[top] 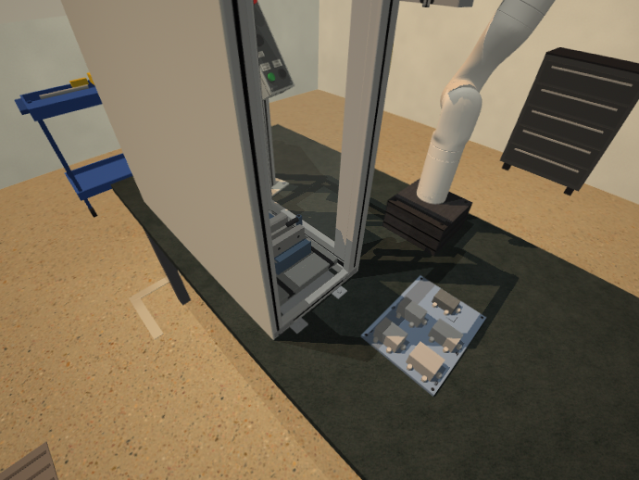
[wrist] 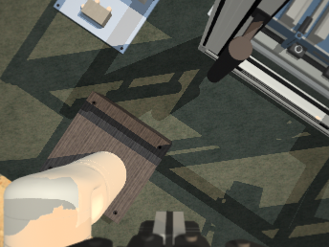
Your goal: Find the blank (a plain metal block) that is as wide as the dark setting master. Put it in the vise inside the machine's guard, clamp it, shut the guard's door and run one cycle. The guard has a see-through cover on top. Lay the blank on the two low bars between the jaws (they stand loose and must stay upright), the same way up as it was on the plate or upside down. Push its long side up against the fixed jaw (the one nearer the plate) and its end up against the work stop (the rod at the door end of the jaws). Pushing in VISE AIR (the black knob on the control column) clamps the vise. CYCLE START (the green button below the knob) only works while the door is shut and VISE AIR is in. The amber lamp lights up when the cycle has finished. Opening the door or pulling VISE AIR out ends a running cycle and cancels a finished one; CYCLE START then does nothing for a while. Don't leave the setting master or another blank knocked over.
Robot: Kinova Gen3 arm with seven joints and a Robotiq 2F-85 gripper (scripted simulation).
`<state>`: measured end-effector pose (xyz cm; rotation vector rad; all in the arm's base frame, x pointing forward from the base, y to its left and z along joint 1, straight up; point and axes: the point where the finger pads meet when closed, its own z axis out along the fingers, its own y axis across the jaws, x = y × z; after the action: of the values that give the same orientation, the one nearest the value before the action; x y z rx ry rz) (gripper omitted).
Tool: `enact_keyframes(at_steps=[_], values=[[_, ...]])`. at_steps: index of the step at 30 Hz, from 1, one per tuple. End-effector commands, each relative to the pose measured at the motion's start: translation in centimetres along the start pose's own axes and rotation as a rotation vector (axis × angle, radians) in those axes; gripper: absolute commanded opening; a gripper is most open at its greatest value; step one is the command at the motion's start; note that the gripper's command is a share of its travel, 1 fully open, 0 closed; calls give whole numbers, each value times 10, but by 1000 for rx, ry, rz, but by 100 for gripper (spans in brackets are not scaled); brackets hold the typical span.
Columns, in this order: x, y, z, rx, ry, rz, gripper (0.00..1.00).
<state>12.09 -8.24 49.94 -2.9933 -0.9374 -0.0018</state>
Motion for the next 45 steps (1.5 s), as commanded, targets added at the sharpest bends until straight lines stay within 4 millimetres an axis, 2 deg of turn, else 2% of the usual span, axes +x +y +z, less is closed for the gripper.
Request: enact_keyframes(at_steps=[1, 6, 11, 23, 28, 40, 45], values=[[2, -1, 0, -1, 0, 1, 10], [2, -1, 0, -1, 0, 1, 10], [45, -23, 36, -1, 0, 1, 10], [45, -23, 36, -1, 0, 1, 10], [88, -44, 71, -1, 0, 1, 10], [88, -44, 71, -1, 0, 1, 10], [131, -65, 107, -1, 0, 1, 10]])
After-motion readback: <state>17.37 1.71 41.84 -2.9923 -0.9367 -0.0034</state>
